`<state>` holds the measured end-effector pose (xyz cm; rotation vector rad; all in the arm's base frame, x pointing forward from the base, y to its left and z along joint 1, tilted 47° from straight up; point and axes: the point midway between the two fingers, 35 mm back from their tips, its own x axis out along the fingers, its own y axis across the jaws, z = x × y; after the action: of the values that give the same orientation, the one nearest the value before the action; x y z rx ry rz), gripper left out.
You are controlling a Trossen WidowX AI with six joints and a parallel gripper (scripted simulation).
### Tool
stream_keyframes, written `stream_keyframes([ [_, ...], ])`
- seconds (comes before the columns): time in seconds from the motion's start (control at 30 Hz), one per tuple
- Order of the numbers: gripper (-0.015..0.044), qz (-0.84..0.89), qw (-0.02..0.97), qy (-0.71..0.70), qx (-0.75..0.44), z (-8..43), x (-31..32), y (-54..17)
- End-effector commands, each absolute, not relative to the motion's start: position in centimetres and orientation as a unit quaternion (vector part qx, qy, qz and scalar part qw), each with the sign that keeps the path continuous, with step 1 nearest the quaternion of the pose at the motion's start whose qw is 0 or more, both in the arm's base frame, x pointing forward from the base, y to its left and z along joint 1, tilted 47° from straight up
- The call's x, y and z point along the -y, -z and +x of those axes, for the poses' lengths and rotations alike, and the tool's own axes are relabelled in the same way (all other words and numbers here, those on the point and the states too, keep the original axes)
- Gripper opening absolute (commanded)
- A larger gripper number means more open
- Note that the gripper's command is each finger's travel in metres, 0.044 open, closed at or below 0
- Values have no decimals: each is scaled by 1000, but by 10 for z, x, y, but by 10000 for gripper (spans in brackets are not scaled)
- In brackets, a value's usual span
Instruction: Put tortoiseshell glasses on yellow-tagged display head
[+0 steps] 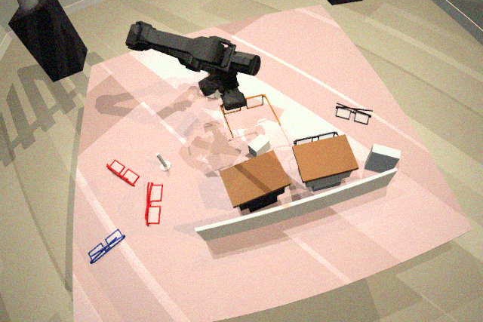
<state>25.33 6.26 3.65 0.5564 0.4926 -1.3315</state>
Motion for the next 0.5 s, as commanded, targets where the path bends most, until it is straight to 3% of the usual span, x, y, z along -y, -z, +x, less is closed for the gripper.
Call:
stream_keyframes([
  [0.0, 0, 247, 712, 612, -241, 254, -48, -46],
  [0.47, 0, 228, 676, 636, -294, 250, -1, -67],
])
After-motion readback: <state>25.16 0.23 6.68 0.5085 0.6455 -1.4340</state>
